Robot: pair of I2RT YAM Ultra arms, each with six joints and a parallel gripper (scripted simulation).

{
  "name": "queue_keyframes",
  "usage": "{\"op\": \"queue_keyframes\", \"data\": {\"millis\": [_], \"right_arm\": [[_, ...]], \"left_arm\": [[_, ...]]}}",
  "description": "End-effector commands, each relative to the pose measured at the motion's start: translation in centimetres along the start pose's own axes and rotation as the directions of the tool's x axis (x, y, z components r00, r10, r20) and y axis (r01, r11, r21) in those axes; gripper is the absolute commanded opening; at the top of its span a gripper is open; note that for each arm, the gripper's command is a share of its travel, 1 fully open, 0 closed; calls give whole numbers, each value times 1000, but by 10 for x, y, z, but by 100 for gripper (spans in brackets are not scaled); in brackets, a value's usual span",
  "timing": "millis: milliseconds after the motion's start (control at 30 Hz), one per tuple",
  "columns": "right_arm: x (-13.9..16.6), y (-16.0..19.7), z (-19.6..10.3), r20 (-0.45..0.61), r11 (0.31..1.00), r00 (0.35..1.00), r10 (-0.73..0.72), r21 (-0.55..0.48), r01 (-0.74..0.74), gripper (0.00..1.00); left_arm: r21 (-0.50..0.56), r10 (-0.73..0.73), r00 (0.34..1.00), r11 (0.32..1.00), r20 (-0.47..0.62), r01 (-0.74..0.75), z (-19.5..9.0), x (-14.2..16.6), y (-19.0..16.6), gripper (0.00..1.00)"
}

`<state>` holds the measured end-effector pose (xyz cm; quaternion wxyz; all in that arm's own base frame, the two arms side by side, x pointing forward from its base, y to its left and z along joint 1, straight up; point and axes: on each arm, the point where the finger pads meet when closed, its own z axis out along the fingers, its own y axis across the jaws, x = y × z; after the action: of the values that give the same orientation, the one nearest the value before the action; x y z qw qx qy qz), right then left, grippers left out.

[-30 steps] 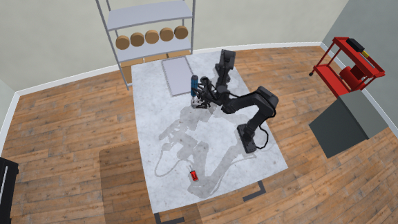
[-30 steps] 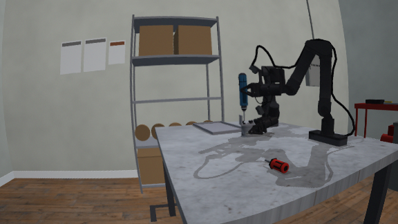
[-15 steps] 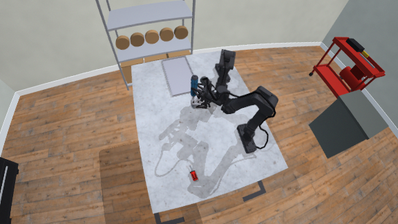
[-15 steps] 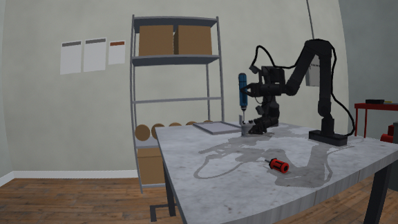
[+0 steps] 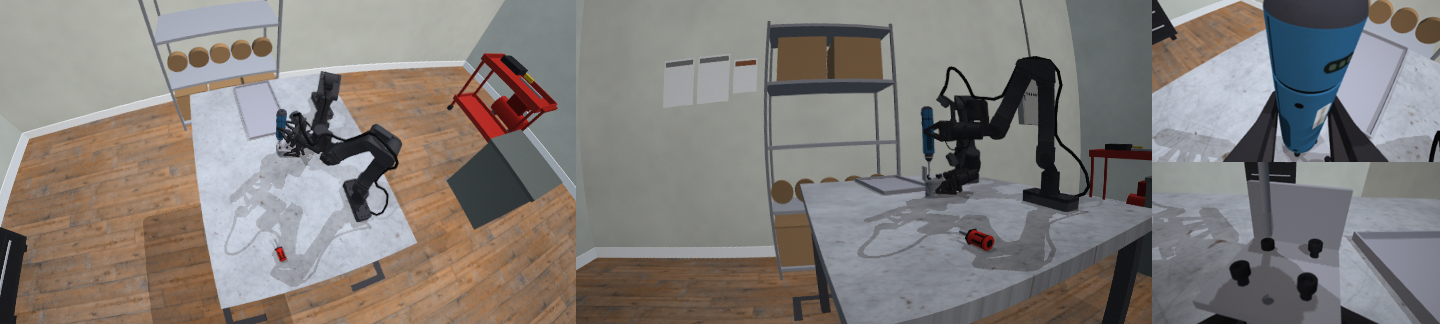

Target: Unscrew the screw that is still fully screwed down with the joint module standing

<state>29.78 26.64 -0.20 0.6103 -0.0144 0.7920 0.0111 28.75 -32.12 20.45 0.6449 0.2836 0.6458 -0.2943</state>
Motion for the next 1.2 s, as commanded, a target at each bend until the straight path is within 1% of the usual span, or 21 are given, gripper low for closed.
{"op": "queue_keyframes", "data": {"millis": [0,67,167,367,433,533,667,767,900,1000,1100,1167], "right_arm": [[-3,1,0,5,1000,1000,10,-1,-10,59],[-3,1,0,5,1000,1000,10,-1,-10,59],[-3,1,0,5,1000,1000,10,-1,-10,59],[-3,1,0,5,1000,1000,10,-1,-10,59],[-3,1,0,5,1000,1000,10,-1,-10,59],[-3,1,0,5,1000,1000,10,-1,-10,59],[-3,1,0,5,1000,1000,10,-1,-10,59],[-3,1,0,5,1000,1000,10,-1,-10,59],[-3,1,0,5,1000,1000,10,-1,-10,59],[-3,1,0,5,1000,1000,10,-1,-10,59],[-3,1,0,5,1000,1000,10,-1,-10,59],[-3,1,0,5,1000,1000,10,-1,-10,59]], "left_arm": [[1,-2,995,1000,103,2,-2,-27,1,42],[1,-2,996,1000,92,2,-1,-22,1,42],[1,-2,994,1000,109,2,-1,-29,0,42],[1,-2,996,1000,90,2,-3,-19,1,42],[1,-2,992,1000,123,2,0,-33,0,42],[2,-2,992,1000,127,2,0,-35,0,42],[1,-2,995,1000,102,2,2,-24,1,42],[1,-2,994,1000,114,2,-1,-28,0,42],[1,-2,996,1000,92,2,0,-18,1,42],[1,-2,993,1000,114,2,-2,-27,0,42],[1,-2,993,1000,114,2,-2,-27,0,42],[1,-2,995,1000,102,2,-3,-22,0,42]]}}
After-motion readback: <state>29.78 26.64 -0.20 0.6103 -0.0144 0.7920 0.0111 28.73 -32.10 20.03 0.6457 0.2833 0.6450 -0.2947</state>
